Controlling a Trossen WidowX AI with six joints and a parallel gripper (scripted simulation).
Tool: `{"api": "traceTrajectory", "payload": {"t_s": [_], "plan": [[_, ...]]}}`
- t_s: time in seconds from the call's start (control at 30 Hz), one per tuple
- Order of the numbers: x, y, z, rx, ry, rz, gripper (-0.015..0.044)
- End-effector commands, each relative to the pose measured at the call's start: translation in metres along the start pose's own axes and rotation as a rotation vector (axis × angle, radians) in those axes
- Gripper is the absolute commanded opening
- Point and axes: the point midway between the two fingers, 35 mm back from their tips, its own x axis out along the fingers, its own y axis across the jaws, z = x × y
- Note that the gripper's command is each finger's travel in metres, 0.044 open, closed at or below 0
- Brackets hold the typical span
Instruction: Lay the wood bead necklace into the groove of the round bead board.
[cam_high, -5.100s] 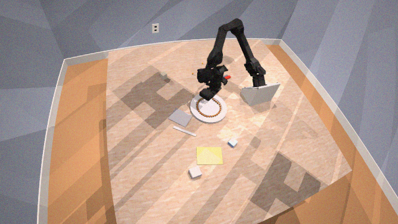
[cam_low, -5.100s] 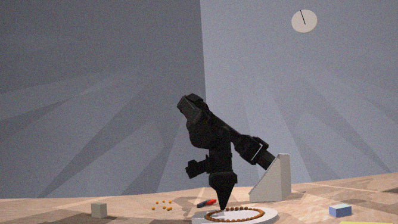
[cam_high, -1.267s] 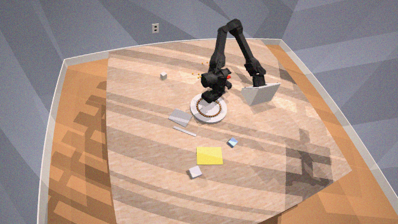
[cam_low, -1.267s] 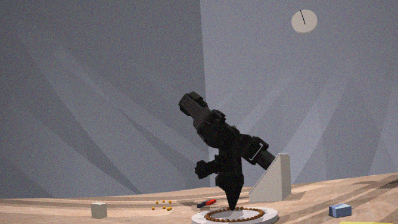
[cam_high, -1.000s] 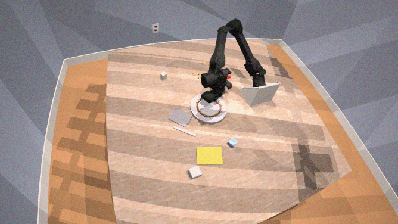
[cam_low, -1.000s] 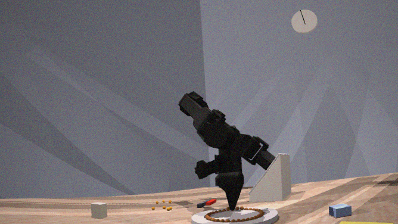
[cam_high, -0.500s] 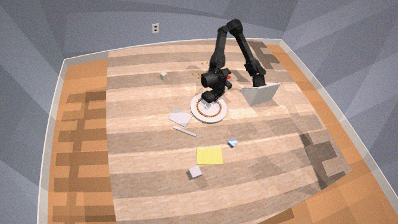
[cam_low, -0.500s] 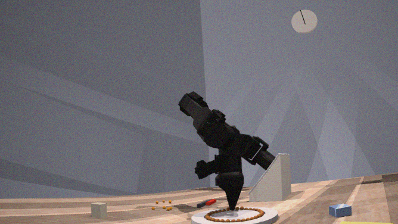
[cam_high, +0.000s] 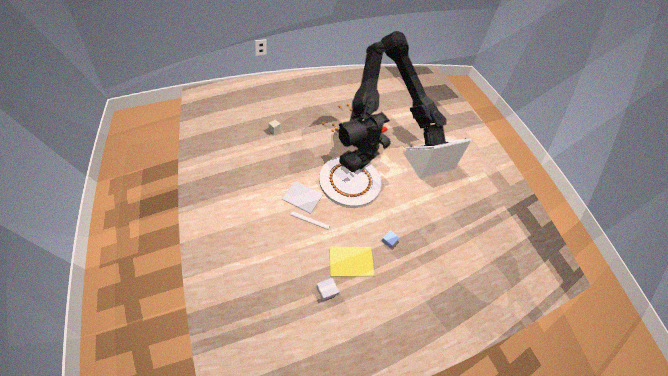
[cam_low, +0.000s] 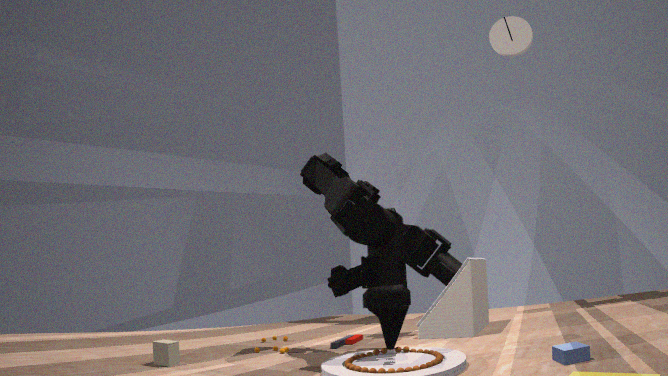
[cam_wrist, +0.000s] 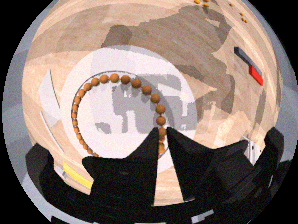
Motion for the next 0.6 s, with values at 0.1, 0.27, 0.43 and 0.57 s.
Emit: {"api": "traceTrajectory", "payload": {"t_s": [0.1, 0.27, 0.43, 0.57], "plan": [[-0.0006, -0.0085, 0.0005, 0.002, -0.001, -0.001, 0.0], [-0.0003, -0.0085, 0.0005, 0.002, -0.001, -0.001, 0.0], [0.0061, -0.0085, 0.0005, 0.002, -0.001, -0.001, 0.0], [0.0071, -0.0086, 0.0005, 0.002, -0.001, -0.002, 0.0]]}}
